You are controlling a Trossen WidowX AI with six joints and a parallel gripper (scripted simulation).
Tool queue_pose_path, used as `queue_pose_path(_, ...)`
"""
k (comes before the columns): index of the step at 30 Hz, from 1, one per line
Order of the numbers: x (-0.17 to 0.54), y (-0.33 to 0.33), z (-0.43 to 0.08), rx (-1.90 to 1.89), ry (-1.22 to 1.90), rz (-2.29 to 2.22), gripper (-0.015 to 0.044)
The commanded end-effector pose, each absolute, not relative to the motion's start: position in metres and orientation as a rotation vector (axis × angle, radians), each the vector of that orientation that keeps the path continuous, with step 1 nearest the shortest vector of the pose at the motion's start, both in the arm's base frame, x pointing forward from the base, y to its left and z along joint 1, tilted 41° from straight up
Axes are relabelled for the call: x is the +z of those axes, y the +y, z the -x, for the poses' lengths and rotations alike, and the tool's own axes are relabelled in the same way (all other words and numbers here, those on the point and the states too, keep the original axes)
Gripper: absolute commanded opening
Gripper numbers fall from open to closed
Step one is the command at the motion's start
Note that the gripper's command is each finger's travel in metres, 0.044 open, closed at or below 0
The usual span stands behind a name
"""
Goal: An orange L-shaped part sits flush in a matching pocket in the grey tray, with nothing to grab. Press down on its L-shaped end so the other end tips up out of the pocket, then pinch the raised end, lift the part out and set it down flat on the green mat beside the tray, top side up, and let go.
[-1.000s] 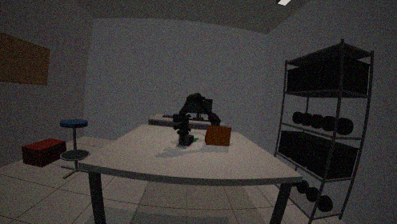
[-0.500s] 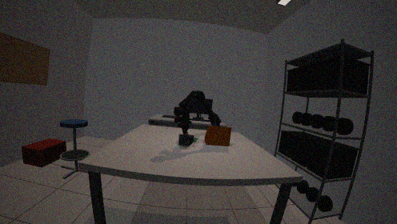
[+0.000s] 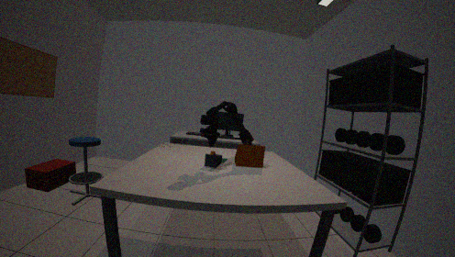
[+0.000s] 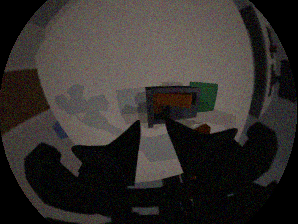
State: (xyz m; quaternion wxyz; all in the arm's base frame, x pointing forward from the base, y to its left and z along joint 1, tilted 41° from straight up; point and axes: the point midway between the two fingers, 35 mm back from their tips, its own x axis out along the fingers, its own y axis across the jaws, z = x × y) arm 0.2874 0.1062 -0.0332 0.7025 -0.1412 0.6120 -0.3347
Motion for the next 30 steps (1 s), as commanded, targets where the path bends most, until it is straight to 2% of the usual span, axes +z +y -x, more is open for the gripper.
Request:
queue_pose_path(1,-0.033,0.106,-0.288,-0.742,1.36,0.315,0.018)
queue_pose_path(15,-0.033,0.106,-0.288,-0.742,1.36,0.315,0.018)
queue_pose_path(17,-0.032,0.105,-0.288,-0.714,1.378,0.348,0.0233)
queue_pose_path(19,-0.028,0.101,-0.287,-0.65,1.417,0.425,0.028)
queue_pose_path(30,0.002,0.065,-0.28,0.064,1.68,1.152,0.028)
